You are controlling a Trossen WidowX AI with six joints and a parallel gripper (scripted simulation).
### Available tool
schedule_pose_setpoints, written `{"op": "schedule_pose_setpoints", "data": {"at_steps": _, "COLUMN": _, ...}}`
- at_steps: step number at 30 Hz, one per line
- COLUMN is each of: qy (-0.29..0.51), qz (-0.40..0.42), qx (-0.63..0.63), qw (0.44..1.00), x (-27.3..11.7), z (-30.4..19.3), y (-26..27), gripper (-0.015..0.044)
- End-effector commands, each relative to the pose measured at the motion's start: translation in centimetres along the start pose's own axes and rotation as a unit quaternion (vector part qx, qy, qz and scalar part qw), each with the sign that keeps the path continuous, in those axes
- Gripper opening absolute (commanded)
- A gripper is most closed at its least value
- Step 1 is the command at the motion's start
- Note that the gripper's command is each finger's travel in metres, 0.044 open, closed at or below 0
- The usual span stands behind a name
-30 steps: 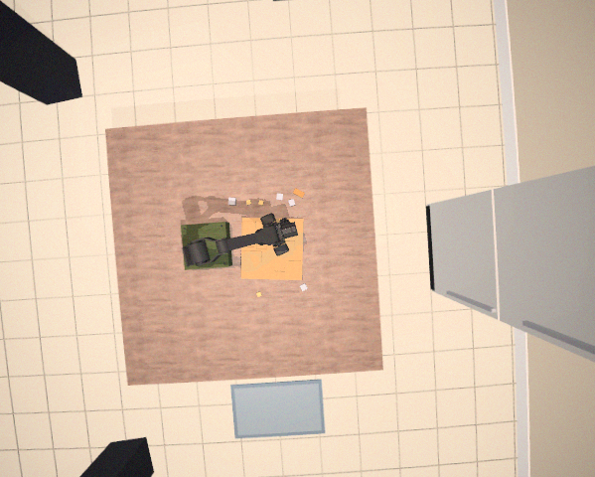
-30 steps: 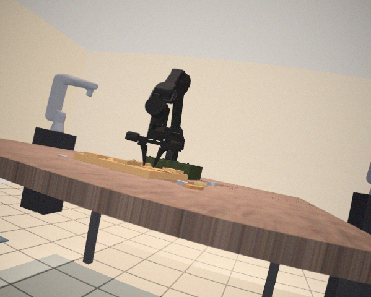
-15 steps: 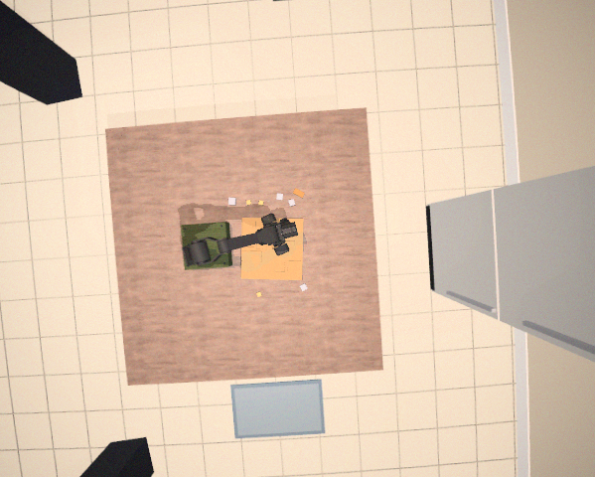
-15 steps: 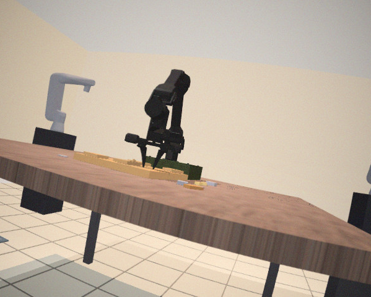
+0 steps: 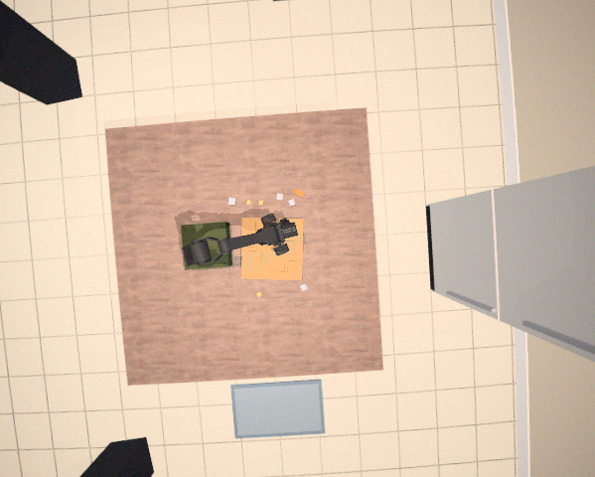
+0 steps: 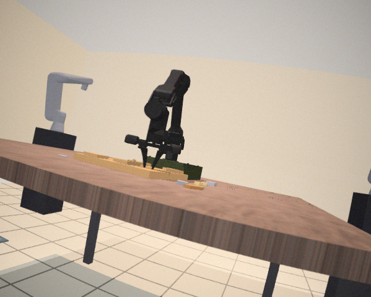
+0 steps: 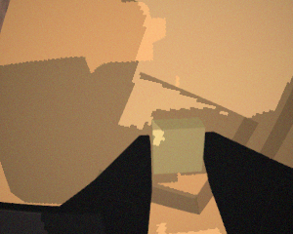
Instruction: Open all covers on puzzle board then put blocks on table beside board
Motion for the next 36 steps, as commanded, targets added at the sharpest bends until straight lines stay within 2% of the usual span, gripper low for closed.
{"op": "schedule_pose_setpoints", "data": {"at_steps": 1, "qy": 0.0, "qz": 0.0, "qx": 0.0, "qw": 1.0, "x": 0.0, "z": 0.0, "y": 0.0, "gripper": 0.0084}}
{"op": "schedule_pose_setpoints", "data": {"at_steps": 36, "qy": 0.004, "qz": 0.003, "qx": 0.001, "qw": 1.0, "x": -3.8, "z": 0.1, "y": -0.1, "gripper": 0.008}}
Point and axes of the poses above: the point midway between the two fingers, 35 mm back from their tips, its own x axis out along the fingers, its own y axis across the jaws, z = x × y, the point moved 6 cm from there along -x, back along the fingers, and after that the axes turned 1 degree about -x, right-handed, at the moved point
